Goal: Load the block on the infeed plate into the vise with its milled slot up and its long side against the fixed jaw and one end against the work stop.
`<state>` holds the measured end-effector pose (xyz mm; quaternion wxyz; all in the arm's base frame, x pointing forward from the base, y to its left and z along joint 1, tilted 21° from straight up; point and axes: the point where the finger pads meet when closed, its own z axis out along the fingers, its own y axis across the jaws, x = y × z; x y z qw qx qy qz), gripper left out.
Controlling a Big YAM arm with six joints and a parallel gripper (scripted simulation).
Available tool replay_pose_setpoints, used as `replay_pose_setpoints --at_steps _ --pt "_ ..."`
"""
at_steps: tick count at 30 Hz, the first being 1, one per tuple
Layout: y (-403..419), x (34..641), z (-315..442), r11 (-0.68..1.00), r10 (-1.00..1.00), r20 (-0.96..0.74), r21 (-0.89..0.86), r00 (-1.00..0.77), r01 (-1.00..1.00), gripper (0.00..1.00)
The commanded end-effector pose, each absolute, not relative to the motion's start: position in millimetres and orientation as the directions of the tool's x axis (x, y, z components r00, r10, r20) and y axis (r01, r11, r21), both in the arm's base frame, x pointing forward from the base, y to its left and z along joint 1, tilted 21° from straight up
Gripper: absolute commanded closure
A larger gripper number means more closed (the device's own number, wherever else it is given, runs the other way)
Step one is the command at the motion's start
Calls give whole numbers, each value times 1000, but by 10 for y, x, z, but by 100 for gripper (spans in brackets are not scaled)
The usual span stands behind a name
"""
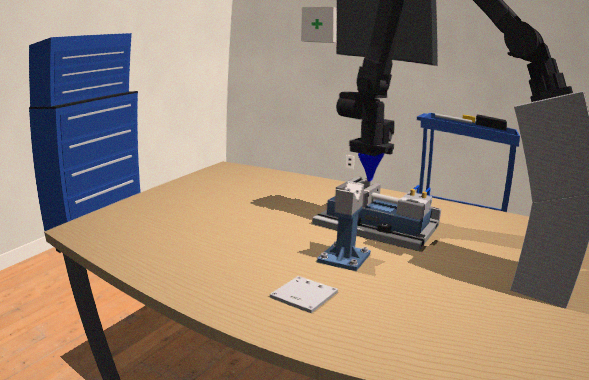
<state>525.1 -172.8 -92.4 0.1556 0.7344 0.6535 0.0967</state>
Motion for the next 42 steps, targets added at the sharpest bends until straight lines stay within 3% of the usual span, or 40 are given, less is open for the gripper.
replay_pose_setpoints --at_steps 1,42 --pt "-1733 5262 -889 -95 990 -63 372 127 924 100" --pt "-1773 5402 -936 -93 990 -66 386 128 918 100"
